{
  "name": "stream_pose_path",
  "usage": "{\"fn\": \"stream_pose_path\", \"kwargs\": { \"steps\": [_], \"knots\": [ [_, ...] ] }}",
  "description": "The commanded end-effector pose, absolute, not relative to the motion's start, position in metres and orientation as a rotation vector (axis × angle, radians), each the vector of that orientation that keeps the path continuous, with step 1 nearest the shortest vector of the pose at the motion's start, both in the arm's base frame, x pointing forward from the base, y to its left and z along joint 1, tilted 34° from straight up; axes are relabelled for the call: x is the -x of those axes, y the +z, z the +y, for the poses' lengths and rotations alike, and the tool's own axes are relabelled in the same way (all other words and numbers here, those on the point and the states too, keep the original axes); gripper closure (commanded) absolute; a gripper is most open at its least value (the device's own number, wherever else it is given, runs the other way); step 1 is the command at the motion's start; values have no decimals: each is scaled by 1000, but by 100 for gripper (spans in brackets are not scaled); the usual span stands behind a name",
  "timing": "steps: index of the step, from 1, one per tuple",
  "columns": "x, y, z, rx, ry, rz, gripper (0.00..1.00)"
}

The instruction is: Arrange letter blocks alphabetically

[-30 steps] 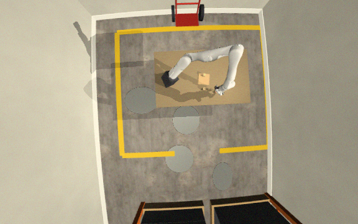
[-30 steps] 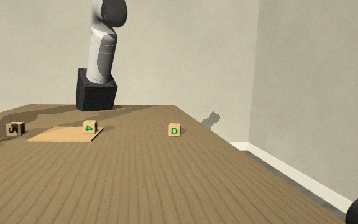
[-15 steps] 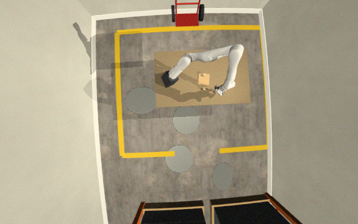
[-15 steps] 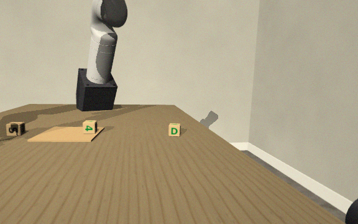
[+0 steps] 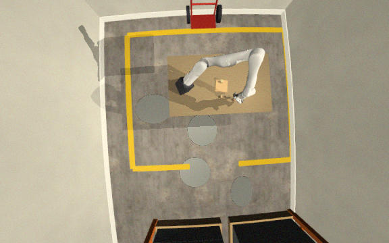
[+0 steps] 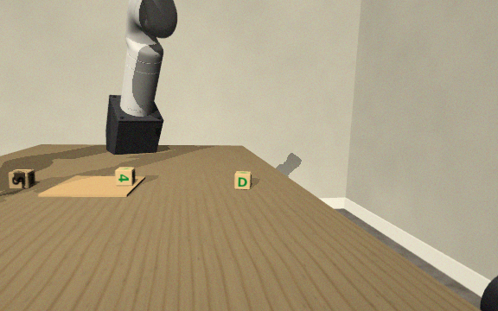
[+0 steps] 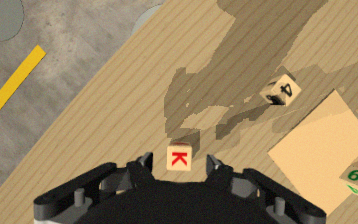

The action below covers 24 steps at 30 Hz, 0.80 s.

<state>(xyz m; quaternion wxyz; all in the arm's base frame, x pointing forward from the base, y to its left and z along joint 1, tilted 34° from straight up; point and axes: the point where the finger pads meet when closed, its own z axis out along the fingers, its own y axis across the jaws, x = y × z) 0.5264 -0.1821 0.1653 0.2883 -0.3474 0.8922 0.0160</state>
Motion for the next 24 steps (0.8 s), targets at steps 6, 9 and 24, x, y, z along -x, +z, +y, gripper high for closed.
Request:
{"fn": "stream_pose_path", "kwargs": {
  "steps": [6, 9, 24],
  "knots": [
    [-526, 166, -183, 927, 40, 2382, 33],
    [-526, 166, -183, 927, 40, 2382, 33],
    [-528, 164, -182, 927, 40, 2382, 33]
  ]
}}
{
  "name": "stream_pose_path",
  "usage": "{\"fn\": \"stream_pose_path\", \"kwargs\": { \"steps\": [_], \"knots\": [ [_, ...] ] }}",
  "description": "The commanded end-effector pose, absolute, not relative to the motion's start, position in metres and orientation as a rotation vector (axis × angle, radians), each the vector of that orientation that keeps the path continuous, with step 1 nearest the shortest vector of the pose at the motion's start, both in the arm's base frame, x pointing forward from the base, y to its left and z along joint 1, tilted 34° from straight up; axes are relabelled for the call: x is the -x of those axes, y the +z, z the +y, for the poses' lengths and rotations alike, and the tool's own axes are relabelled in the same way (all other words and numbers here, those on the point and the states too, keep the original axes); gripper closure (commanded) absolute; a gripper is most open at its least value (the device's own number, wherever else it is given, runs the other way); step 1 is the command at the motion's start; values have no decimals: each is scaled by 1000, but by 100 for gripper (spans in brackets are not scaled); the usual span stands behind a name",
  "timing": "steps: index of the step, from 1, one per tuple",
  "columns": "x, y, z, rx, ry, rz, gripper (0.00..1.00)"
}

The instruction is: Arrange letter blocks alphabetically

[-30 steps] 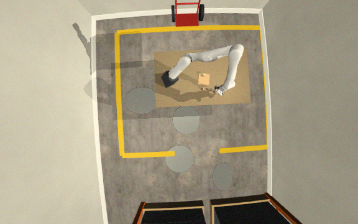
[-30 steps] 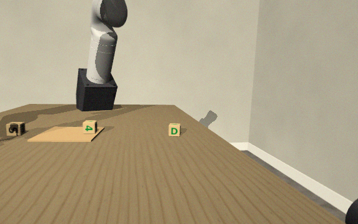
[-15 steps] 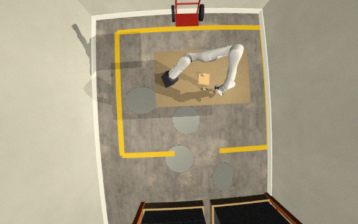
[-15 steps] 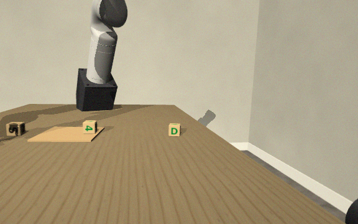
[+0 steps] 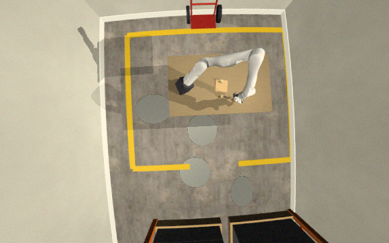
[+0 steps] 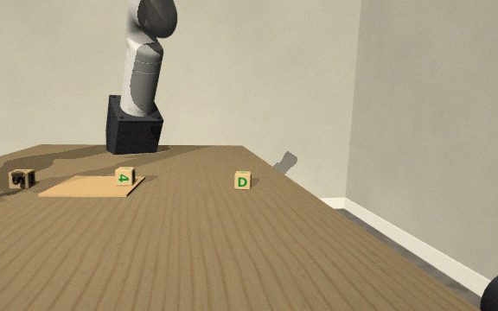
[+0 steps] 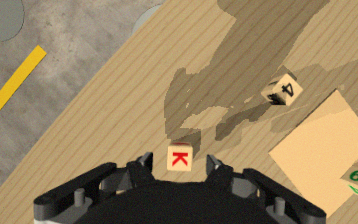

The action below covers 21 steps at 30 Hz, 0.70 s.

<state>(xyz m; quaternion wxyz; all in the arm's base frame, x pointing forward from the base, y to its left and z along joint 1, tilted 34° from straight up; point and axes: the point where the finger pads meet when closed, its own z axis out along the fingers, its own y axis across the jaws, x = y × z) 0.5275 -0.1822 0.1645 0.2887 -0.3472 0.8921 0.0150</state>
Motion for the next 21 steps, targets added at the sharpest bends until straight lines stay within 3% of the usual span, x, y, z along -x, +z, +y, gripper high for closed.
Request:
{"fn": "stream_pose_path", "kwargs": {
  "steps": [1, 21],
  "knots": [
    [-529, 162, -182, 927, 40, 2382, 33],
    [-545, 135, -174, 927, 40, 2382, 33]
  ]
}}
